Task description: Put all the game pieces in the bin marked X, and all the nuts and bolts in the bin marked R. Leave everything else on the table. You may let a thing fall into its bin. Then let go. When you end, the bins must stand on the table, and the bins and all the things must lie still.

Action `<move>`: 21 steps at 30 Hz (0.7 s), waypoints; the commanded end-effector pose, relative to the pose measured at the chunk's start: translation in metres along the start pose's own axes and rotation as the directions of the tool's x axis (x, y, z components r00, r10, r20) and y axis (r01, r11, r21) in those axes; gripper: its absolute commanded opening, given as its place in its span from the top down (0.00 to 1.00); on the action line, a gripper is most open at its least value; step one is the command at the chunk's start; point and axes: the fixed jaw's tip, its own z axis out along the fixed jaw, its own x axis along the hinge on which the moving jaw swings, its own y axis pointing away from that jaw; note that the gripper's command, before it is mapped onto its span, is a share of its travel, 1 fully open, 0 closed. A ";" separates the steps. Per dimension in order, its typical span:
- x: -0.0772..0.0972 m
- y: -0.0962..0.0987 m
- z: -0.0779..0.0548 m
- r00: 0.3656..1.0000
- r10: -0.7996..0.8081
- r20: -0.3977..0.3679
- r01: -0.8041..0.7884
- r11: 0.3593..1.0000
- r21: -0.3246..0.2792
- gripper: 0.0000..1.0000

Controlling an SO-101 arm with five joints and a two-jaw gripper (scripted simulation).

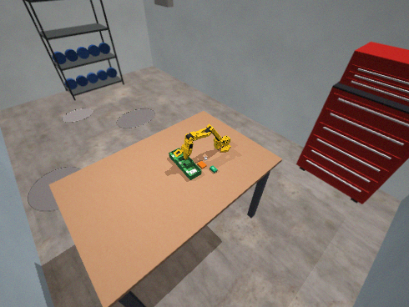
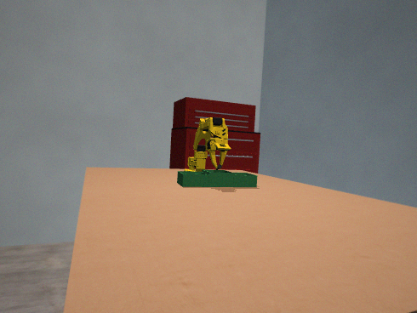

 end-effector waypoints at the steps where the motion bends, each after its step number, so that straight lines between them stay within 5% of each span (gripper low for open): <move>1: -0.011 -0.003 -0.016 0.996 0.005 0.089 -0.005 1.000 0.002 1.00; 21: -0.008 -0.003 0.002 0.996 0.005 0.089 -0.005 1.000 0.002 1.00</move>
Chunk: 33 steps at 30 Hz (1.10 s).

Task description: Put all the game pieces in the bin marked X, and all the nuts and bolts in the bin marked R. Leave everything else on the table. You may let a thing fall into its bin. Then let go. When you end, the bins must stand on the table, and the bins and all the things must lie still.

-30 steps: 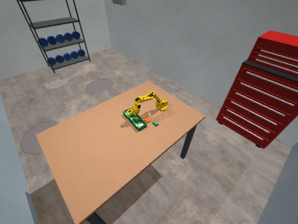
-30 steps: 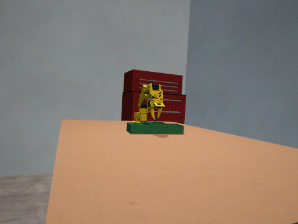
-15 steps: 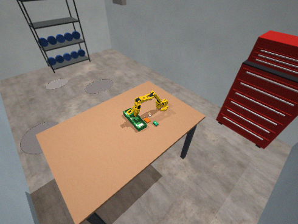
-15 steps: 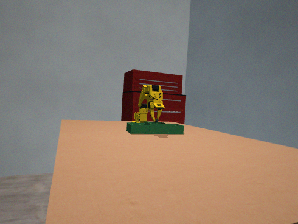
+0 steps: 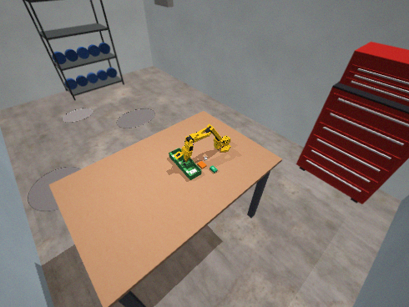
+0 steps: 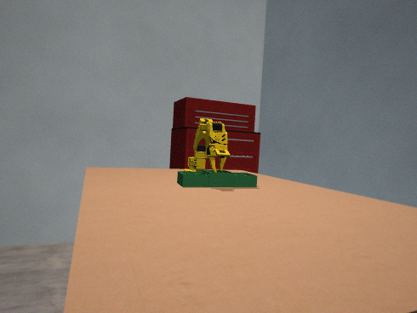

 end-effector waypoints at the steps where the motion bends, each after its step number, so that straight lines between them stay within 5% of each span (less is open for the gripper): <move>1: -0.013 -0.003 -0.017 0.995 0.005 0.097 -0.005 1.000 0.002 1.00; 33: -0.013 -0.003 -0.023 0.993 0.005 0.121 -0.005 1.000 0.002 1.00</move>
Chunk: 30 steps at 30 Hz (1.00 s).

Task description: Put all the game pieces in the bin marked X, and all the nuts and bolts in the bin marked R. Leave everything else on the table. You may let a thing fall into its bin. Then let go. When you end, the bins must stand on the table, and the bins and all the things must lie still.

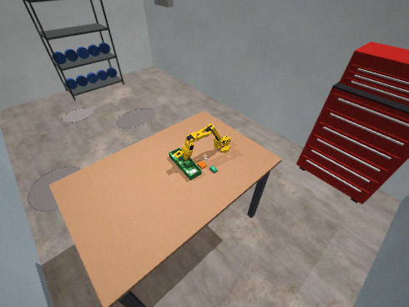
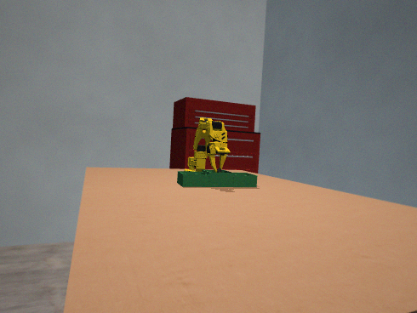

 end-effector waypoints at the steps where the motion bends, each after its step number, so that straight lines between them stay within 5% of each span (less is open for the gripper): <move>1: -0.012 -0.003 -0.016 0.996 0.005 0.087 -0.005 1.000 0.002 1.00; 30: -0.011 -0.003 -0.009 0.996 0.005 0.087 -0.005 1.000 0.002 1.00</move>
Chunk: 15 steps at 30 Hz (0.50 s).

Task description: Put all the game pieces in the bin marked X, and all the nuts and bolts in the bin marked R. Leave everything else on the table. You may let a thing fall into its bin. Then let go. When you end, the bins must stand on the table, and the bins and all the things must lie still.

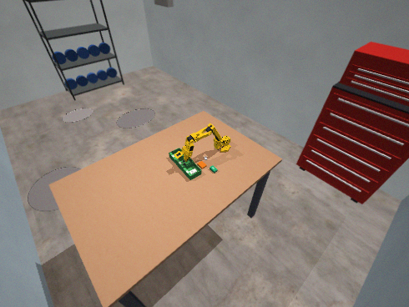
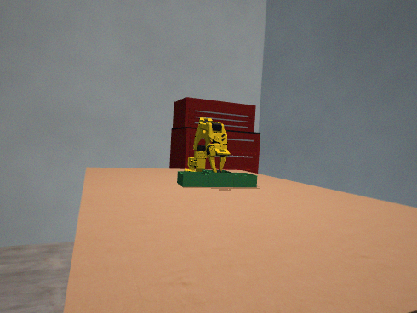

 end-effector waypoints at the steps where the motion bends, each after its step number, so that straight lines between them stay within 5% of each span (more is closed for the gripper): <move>1: -0.012 -0.003 -0.013 0.997 0.005 0.083 -0.005 1.000 0.002 1.00; 15: -0.011 -0.003 -0.009 0.997 0.005 0.083 -0.005 1.000 0.002 1.00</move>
